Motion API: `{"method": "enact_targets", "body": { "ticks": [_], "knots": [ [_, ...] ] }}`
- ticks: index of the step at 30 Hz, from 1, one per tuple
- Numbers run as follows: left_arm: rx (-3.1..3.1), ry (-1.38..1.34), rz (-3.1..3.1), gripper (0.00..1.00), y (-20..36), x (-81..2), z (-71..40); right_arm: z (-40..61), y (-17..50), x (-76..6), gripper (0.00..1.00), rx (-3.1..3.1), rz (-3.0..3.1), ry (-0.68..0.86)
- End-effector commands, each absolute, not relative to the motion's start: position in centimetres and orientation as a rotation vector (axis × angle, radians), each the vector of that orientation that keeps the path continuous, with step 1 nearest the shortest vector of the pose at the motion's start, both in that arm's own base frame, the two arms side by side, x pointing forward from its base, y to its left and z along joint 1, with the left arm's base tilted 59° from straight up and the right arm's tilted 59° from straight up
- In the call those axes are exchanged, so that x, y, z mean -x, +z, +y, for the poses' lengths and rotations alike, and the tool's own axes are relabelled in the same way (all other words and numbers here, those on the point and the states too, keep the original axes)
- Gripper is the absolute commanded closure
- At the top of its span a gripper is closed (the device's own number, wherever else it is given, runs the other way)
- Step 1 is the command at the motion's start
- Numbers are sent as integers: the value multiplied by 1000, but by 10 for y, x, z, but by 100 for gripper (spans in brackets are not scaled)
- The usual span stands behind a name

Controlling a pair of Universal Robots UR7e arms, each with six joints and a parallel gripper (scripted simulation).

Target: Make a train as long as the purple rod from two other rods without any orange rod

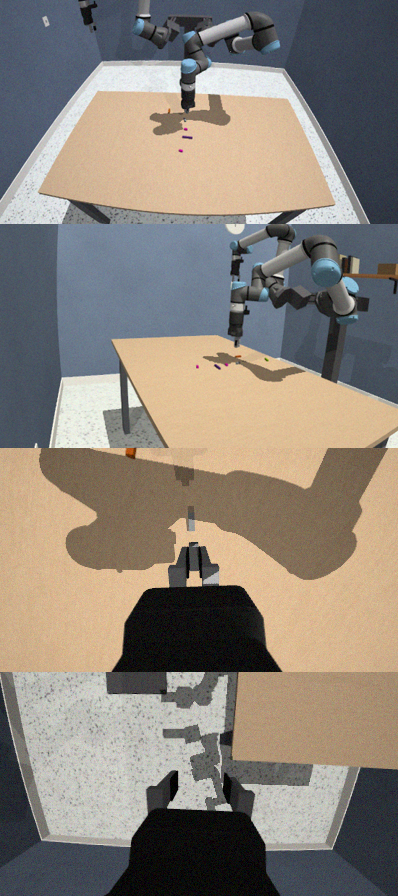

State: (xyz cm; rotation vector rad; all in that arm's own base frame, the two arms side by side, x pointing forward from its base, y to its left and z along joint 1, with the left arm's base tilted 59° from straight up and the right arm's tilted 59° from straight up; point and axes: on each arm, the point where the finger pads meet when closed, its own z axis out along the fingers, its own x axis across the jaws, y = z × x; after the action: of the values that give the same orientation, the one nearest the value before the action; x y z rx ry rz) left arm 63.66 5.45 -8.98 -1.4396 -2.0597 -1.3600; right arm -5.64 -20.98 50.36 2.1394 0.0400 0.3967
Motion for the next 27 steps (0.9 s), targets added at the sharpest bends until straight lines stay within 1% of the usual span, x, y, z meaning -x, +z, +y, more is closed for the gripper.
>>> {"method": "enact_targets", "body": {
  "ticks": [1,18,27],
  "knots": [
    [1440,-1360,-2059,76,-89,-639,54,-210,504,57,0,-2138,40,397],
    [1439,-1360,-2059,76,-92,-640,58,-210,504,57,0,-2138,40,397],
    [1439,-1360,-2059,76,-107,-649,81,-210,504,57,0,-2138,40,397]
  ]
}}
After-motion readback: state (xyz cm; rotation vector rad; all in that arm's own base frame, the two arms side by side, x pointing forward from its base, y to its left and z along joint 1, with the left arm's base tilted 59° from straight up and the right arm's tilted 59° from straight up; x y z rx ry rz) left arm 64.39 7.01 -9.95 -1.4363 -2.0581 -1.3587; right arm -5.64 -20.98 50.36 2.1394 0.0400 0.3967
